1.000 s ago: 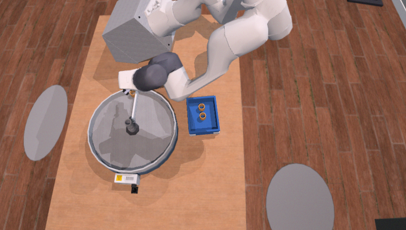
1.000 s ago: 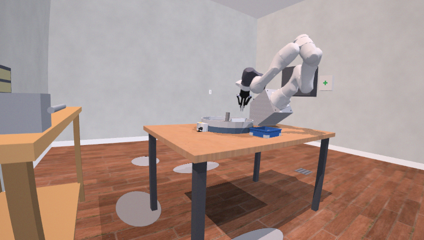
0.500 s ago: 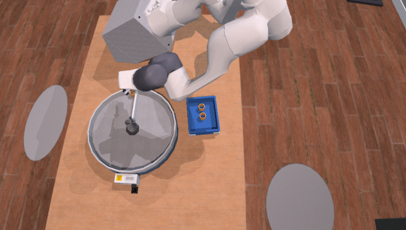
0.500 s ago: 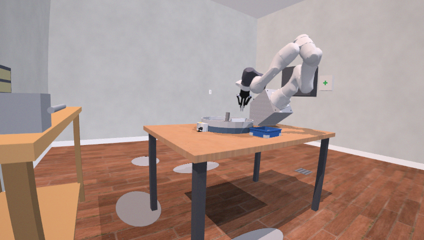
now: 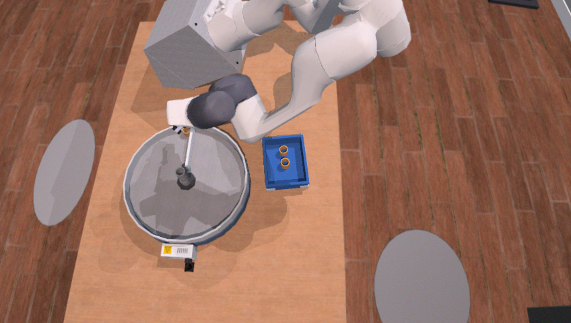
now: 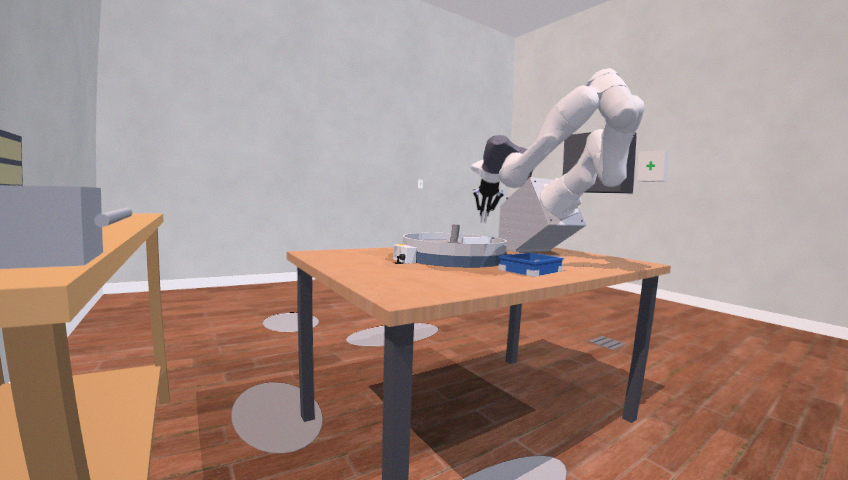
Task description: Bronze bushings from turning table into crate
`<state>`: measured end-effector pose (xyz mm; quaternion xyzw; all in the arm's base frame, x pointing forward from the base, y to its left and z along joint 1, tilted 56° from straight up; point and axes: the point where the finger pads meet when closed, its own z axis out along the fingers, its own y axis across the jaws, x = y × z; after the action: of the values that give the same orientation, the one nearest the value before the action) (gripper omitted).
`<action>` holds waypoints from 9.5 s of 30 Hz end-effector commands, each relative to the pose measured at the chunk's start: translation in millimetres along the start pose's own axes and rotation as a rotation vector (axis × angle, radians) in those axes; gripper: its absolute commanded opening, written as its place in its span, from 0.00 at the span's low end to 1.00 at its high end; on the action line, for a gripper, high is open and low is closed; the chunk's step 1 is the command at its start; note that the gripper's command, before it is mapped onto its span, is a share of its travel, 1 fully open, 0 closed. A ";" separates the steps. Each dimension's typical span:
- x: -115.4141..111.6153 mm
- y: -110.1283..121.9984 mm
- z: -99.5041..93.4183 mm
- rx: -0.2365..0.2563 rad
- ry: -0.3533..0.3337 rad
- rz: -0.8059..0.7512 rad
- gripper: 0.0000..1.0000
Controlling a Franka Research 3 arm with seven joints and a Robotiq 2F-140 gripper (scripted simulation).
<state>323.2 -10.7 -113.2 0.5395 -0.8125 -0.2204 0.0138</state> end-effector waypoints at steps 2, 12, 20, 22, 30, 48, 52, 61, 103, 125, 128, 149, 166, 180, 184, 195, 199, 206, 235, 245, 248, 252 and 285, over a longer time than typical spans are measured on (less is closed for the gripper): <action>-1.7 -1.3 0.4 0.002 -0.001 0.005 0.06; -1.7 -1.3 0.4 0.002 -0.001 0.005 0.06; -1.7 -1.3 0.4 0.002 -0.001 0.005 0.06; -1.7 -1.3 0.4 0.002 -0.001 0.005 0.06; -1.8 -1.3 0.5 0.002 -0.001 0.005 0.06; -9.4 -1.3 9.5 0.003 -0.001 0.005 0.06; -13.6 -1.3 14.5 0.003 -0.001 0.005 0.06; -24.2 -1.3 27.1 0.003 -0.001 0.005 0.06; -39.6 -1.3 45.4 0.002 -0.001 0.005 0.06; -39.6 -1.3 45.4 0.002 -0.001 0.005 0.06; -39.9 -1.3 45.7 0.002 -0.001 0.005 0.06; -46.8 -1.1 54.0 0.002 -0.001 0.005 0.06; -46.8 -1.1 54.0 0.002 -0.001 0.005 0.06; -46.8 -1.1 54.0 0.002 -0.001 0.005 0.00; -46.8 -1.1 54.0 0.002 -0.001 0.005 0.00; -46.8 -1.1 54.0 0.002 -0.001 0.005 0.00; -46.8 -1.1 54.0 0.002 -0.001 0.005 0.00; -46.8 -1.1 54.0 0.002 -0.001 0.005 0.00; -33.5 -1.0 38.1 0.003 -0.001 0.005 0.00; -4.2 -1.0 3.3 0.003 -0.001 0.005 0.00; 5.1 -1.0 -7.7 0.003 -0.001 0.005 0.00; 10.8 -1.0 -14.5 0.002 -0.001 0.005 0.00; 26.7 -0.9 -33.5 0.002 -0.001 0.005 0.00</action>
<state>323.2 -44.6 -89.7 0.5352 -0.8157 -0.2191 0.0132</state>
